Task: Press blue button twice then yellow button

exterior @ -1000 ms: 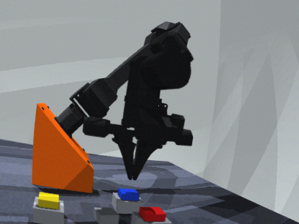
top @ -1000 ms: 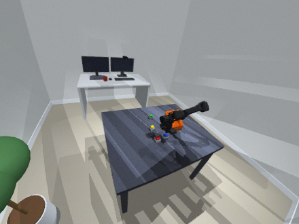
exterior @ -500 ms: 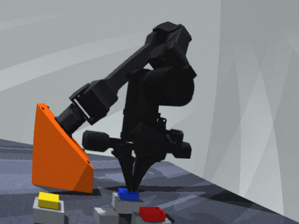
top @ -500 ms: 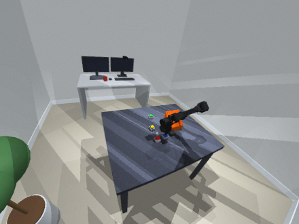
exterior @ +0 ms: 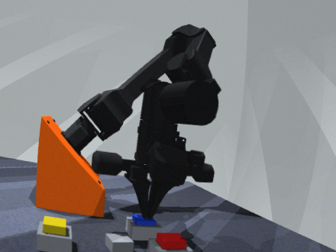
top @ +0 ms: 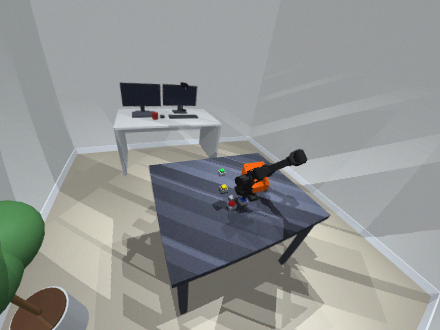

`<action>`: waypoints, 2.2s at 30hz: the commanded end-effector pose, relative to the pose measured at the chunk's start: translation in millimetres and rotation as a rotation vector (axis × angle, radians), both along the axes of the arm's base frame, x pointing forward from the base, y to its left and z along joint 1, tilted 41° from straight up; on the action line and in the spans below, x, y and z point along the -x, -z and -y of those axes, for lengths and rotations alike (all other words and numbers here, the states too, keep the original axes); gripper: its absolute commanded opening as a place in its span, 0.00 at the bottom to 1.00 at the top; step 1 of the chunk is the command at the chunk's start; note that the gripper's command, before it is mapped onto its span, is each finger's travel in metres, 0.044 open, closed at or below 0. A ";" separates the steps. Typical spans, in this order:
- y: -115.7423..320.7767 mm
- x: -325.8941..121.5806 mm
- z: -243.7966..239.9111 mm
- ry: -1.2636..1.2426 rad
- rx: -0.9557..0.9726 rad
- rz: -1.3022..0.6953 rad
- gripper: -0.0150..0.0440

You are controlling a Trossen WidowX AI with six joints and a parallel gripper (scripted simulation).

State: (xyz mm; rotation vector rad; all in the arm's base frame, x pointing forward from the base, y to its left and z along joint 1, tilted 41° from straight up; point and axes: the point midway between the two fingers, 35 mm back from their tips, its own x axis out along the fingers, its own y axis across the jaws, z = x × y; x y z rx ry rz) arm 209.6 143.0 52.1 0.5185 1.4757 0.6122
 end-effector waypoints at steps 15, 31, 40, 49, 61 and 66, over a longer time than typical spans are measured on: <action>-21.2 2.2 22.7 0.003 0.010 -0.013 0.29; -6.7 1.8 10.3 0.003 0.010 -0.013 0.29; 3.3 2.7 1.2 0.003 0.008 -0.013 0.29; 3.5 2.7 1.0 0.003 0.008 -0.013 0.29; 3.5 2.7 1.0 0.003 0.008 -0.013 0.29; -16.2 1.3 17.8 0.002 0.009 -0.010 0.29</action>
